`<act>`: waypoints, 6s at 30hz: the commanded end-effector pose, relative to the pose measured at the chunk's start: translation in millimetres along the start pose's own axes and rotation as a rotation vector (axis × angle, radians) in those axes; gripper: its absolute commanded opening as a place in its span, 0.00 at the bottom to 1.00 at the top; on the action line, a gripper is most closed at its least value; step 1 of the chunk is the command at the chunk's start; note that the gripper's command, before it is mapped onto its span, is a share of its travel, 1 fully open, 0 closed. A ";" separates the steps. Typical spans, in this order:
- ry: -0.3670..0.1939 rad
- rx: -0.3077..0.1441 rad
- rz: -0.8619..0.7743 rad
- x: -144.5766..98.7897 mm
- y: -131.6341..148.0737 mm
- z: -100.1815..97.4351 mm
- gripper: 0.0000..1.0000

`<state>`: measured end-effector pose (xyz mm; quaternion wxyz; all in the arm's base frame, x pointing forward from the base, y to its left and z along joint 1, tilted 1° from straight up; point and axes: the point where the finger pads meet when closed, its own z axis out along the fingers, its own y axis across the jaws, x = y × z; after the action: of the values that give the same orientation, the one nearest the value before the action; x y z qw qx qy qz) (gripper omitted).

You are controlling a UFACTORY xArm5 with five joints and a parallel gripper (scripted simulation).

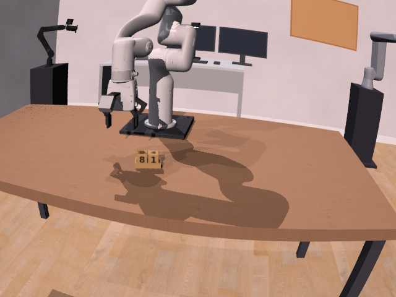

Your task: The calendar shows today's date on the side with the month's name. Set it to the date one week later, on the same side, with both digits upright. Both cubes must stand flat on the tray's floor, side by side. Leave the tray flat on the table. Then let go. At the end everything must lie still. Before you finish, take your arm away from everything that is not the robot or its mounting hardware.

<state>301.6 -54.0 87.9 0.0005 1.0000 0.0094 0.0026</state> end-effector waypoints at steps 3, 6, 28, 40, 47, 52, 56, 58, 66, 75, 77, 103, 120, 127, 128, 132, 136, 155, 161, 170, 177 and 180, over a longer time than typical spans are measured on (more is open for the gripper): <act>0.004 -0.001 0.000 1.3 0.2 -1.3 1.00; 0.004 -0.001 0.007 1.7 -0.2 -1.5 1.00; 0.002 0.001 0.614 34.5 -38.0 -11.2 1.00; 0.001 0.002 0.948 50.5 -62.0 -15.9 1.00; 0.001 0.002 1.153 59.4 -77.9 -18.5 1.00; 0.000 0.002 1.267 64.0 -87.0 -19.9 1.00; 0.000 0.002 1.290 64.9 -88.9 -20.1 1.00; 0.000 0.002 1.297 65.2 -89.5 -20.2 1.00; 0.000 0.002 1.297 65.2 -89.5 -20.2 0.49; 0.000 0.002 1.297 65.2 -89.5 -20.2 0.49; 0.000 0.002 1.297 65.2 -89.5 -20.2 0.49; 0.000 0.002 1.297 65.2 -89.5 -18.2 0.49; -0.001 0.001 1.297 65.2 -89.6 -1.8 0.49; -0.001 0.001 1.297 65.3 -89.7 5.9 0.49; -0.001 0.001 1.297 65.4 -89.8 7.5 0.49; -0.001 0.001 1.297 65.4 -89.9 13.7 0.49; -0.001 0.001 1.297 65.5 -90.0 19.3 0.49; -0.001 0.001 1.297 65.7 -90.2 31.0 0.49; -0.001 0.001 1.297 65.7 -90.2 31.2 0.49; -0.001 0.001 1.297 65.7 -90.2 31.2 0.49; -0.001 0.001 1.297 65.7 -90.2 31.2 0.49; -0.001 0.001 1.297 65.7 -90.2 31.2 0.49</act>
<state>364.5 37.2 56.0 -0.0004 0.8025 -0.5967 0.0005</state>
